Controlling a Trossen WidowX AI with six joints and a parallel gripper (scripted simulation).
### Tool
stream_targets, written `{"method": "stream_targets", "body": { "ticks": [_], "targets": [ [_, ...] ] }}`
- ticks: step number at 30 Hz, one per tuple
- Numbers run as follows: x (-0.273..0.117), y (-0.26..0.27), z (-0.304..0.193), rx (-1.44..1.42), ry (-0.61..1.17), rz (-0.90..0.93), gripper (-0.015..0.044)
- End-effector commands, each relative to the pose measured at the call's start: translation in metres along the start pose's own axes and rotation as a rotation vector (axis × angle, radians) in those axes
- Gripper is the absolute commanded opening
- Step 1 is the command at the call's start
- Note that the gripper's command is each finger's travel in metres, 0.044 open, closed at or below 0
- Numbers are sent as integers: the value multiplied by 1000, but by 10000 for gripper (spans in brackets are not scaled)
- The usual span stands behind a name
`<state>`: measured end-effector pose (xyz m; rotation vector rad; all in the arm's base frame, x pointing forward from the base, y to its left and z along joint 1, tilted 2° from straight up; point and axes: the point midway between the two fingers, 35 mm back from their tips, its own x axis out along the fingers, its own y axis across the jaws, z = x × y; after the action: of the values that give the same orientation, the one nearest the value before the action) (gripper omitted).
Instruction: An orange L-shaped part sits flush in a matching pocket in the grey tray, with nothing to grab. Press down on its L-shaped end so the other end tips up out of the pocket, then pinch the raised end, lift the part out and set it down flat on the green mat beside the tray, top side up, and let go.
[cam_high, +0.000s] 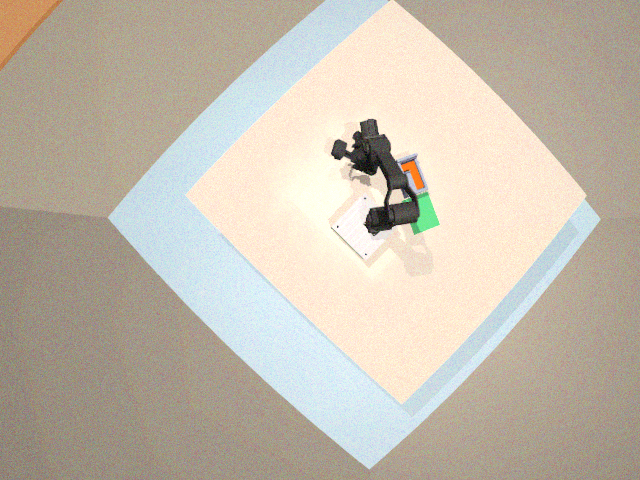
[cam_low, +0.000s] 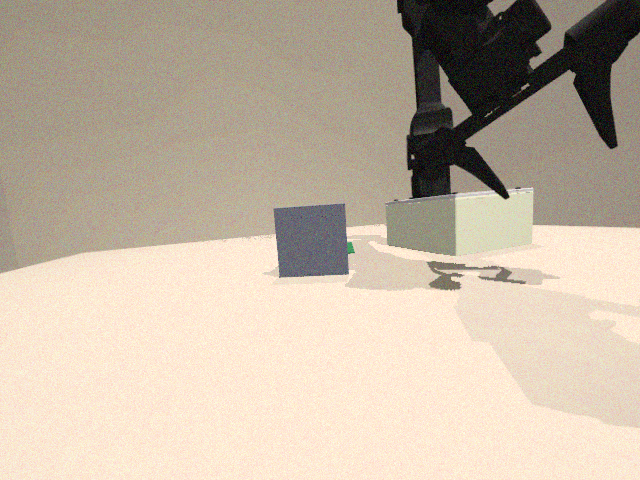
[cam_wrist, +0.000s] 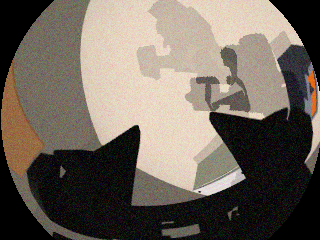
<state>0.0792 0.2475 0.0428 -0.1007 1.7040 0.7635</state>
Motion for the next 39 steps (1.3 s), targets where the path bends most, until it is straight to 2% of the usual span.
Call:
{"method": "stream_targets", "body": {
  "ticks": [1,5,8,13,18,25,31,39],
  "targets": [
    [-1,-1,2,10,-5,-4,374],
    [-17,-17,24,109,-58,-36,269],
    [-43,-46,52,275,-130,-112,190],
    [-100,-111,84,592,-247,-252,180],
    [-153,-172,88,864,-328,-377,180],
    [-148,-179,90,874,-330,-381,180],
    [-92,-207,97,874,-330,-382,180],
    [-88,-209,97,874,-330,-382,180]
  ]
}}
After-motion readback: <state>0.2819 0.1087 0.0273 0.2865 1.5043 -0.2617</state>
